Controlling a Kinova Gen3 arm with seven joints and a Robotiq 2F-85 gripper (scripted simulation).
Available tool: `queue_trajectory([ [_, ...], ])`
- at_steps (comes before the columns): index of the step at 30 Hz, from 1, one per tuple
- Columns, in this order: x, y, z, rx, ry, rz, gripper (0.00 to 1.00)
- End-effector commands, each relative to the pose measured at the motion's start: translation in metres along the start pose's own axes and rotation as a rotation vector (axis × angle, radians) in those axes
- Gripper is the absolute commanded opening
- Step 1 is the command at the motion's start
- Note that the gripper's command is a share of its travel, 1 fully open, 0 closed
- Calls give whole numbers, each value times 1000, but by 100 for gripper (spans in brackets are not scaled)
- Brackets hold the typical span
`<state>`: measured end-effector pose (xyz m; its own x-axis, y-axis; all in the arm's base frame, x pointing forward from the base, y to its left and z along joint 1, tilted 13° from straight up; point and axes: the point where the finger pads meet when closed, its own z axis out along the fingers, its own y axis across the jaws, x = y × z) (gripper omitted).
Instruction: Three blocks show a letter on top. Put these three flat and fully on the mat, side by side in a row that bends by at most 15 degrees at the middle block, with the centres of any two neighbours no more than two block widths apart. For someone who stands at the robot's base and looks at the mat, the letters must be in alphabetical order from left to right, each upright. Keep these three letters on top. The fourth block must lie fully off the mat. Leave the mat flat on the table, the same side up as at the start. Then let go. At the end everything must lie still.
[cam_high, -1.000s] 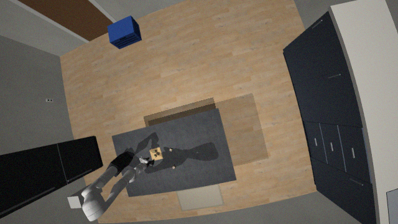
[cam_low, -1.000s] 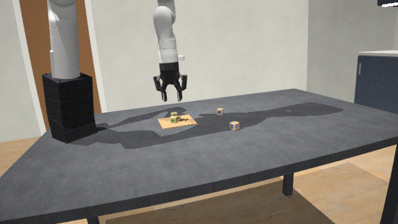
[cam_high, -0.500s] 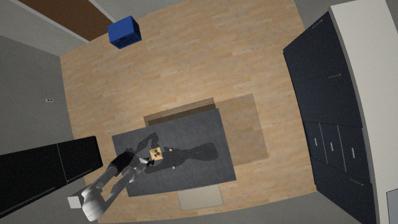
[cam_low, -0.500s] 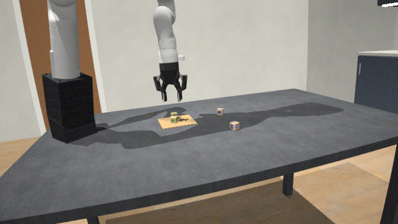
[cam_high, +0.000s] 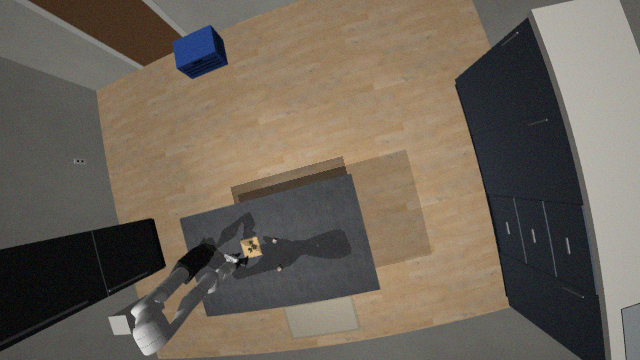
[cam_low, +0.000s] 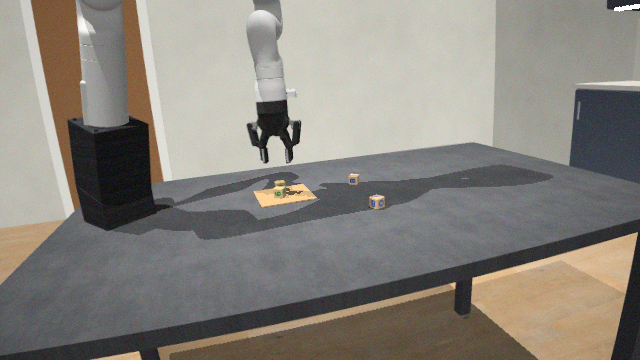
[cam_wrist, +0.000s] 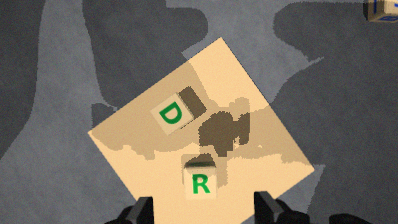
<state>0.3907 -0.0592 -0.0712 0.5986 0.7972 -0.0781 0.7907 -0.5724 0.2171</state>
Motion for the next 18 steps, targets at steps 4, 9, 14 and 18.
queue_trajectory([
  [4, 0, 0, 3, 0, 1, 0, 62],
  [9, 0, 0, 7, 0, 1, 0, 62],
  [14, 0, 0, 11, 0, 1, 0, 62],
  [18, 0, 0, 16, 0, 1, 0, 62],
])
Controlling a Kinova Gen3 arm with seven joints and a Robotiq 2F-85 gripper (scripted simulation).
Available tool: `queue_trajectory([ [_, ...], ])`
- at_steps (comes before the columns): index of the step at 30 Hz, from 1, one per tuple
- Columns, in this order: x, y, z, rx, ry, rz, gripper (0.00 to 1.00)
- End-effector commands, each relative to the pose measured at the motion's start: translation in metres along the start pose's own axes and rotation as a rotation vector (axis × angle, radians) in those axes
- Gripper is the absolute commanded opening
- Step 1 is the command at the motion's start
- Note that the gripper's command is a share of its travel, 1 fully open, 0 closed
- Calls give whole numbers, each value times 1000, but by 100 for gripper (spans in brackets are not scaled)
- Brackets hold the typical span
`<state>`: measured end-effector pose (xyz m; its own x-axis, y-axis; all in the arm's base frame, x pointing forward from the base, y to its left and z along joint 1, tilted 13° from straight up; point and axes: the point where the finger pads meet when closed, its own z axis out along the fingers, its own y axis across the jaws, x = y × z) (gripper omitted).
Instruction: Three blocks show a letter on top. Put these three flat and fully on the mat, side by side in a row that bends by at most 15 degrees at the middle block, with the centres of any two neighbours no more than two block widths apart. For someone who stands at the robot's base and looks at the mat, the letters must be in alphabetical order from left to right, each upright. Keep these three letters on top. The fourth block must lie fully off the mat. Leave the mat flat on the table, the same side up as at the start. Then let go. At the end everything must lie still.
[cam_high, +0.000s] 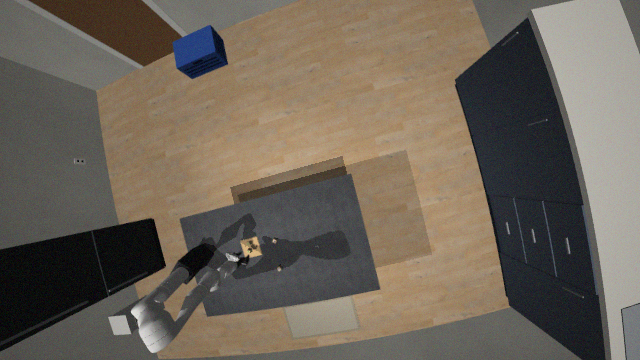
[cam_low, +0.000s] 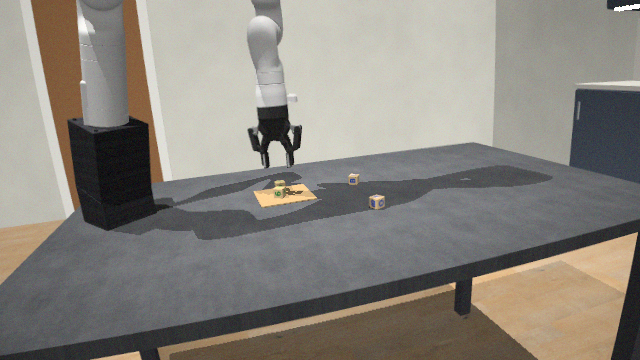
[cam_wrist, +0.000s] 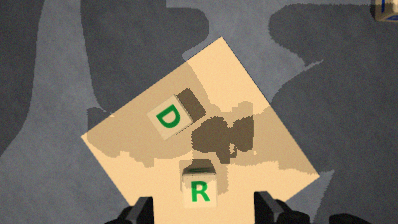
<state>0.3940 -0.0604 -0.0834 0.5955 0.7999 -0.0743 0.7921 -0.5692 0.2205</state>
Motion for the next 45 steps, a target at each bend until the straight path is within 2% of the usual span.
queue_trajectory([
  [1, -2, -1, 5, 4, -4, 3, 62],
  [24, -3, -2, 36, 4, -4, 3, 62],
  [45, -3, -2, 40, 4, -4, 3, 62],
])
